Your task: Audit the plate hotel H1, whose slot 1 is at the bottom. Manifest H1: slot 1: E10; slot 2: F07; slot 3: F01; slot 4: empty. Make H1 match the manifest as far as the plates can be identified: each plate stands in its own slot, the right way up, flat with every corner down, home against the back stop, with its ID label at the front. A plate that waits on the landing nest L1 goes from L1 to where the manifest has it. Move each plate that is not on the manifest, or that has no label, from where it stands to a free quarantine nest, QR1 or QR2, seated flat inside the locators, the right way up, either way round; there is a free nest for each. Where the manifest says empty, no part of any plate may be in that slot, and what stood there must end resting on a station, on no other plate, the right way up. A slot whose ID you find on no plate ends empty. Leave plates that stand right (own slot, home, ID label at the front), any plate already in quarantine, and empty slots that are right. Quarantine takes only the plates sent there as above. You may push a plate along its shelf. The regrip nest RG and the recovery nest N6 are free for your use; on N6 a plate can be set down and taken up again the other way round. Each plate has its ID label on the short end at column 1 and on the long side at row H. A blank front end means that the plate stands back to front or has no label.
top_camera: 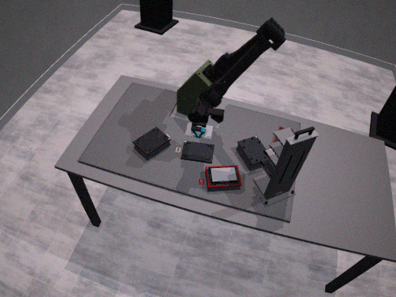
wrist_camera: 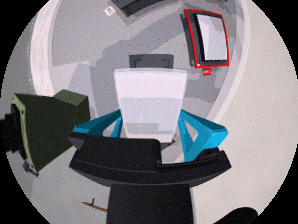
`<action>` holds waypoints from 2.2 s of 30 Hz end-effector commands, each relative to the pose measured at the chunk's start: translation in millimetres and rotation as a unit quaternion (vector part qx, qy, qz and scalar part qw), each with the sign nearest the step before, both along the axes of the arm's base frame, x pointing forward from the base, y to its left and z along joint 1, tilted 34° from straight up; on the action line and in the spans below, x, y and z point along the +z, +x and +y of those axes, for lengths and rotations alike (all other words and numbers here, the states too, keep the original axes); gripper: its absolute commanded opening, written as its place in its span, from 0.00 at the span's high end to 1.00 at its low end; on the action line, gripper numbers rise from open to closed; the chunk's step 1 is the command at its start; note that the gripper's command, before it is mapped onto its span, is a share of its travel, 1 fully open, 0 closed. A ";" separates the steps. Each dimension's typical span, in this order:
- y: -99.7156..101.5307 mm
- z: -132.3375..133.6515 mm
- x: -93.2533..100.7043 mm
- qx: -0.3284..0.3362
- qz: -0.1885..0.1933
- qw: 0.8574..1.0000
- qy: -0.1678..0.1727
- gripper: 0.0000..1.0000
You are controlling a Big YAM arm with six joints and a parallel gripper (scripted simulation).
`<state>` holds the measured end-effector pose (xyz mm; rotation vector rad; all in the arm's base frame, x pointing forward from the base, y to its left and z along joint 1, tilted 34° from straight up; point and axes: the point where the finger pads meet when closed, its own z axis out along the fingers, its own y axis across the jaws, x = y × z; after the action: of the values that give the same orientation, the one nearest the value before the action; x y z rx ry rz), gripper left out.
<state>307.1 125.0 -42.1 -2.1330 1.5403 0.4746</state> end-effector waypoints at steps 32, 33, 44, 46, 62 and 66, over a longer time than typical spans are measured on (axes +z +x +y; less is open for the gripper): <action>20.2 -35.9 86.9 0.000 -0.026 1.000 0.002 0.14; 19.8 -33.0 88.9 -0.007 -0.021 1.000 0.003 0.14; 15.9 -3.9 108.7 -0.076 0.025 0.997 0.006 0.14; 16.7 -4.0 110.7 -0.087 0.029 0.996 0.006 0.14; 4.3 38.2 137.7 -0.161 0.082 0.983 0.009 0.14; 0.2 49.3 145.5 -0.188 0.101 0.977 0.010 0.14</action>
<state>292.4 164.1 75.1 -1.8463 1.9469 0.5974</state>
